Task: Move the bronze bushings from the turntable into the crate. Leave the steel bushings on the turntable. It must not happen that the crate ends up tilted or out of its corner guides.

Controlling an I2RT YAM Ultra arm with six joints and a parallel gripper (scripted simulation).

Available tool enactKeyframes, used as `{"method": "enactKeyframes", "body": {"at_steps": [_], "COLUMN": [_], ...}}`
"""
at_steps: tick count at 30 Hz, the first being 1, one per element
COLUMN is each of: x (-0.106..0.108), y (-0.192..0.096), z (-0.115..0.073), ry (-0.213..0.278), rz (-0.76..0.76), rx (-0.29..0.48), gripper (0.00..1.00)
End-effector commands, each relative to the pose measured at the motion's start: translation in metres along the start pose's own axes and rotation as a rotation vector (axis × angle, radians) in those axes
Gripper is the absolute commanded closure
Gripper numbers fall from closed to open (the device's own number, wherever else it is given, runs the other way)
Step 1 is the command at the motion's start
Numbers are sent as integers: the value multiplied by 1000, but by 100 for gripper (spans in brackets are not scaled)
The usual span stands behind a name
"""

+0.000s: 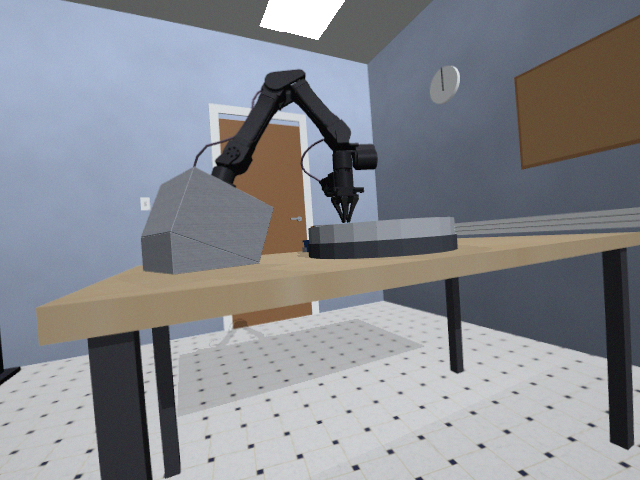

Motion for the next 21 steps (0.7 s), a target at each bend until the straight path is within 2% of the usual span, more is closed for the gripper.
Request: {"method": "enactKeyframes", "body": {"at_steps": [1, 14, 16, 19, 21], "x": [-4, -4, -11, -6, -6], "y": [-5, -5, -8, -8, -8], "z": [-10, -10, -14, -5, -5], "ry": [-31, -32, -42, -14, -14], "rz": [5, 5, 0, 8, 8], "rx": [10, 10, 15, 0, 0], "gripper": [85, 85, 85, 85, 85]}}
Point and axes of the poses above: the point where the finger pads meet when closed, its own z axis out along the fingers, its own x axis across the jaws, y = z × x, the point moved 1 cm from there along -z, back along the fingers, and after that the axes turned 6 degrees about -z, right-handed, at the moved point
